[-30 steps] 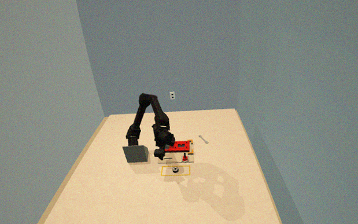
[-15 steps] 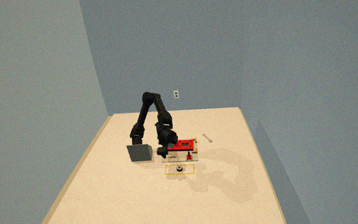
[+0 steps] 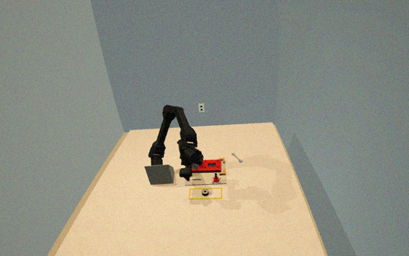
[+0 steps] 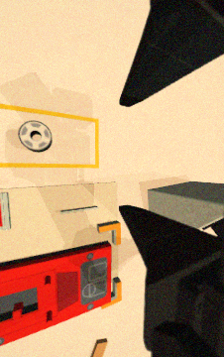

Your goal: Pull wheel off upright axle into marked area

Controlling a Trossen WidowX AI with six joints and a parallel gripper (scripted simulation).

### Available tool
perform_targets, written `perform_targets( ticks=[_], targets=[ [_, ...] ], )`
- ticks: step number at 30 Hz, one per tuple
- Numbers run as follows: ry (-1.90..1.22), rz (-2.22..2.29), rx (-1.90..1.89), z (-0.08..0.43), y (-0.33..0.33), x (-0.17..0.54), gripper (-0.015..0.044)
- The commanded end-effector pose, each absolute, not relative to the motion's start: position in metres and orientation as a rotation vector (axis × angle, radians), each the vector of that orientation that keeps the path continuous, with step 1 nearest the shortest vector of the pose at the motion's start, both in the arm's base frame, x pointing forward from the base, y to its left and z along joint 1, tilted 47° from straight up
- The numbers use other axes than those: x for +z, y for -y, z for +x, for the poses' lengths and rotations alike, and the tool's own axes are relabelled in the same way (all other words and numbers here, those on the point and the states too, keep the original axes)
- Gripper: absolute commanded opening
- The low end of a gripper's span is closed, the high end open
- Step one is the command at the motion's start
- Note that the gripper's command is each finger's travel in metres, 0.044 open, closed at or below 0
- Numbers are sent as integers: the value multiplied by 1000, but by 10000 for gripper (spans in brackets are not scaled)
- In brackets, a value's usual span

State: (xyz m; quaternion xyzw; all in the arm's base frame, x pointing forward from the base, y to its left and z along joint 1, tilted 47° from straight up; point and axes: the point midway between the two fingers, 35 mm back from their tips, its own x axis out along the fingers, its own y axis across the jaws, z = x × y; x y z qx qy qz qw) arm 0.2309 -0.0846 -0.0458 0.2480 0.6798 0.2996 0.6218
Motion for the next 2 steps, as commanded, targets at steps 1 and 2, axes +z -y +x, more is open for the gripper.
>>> perform_targets(
  ticks=[1,2],
  targets=[
    [-1564,565,692,230,85,-46,440],
    [-1564,565,692,230,85,-46,440]
  ],
)
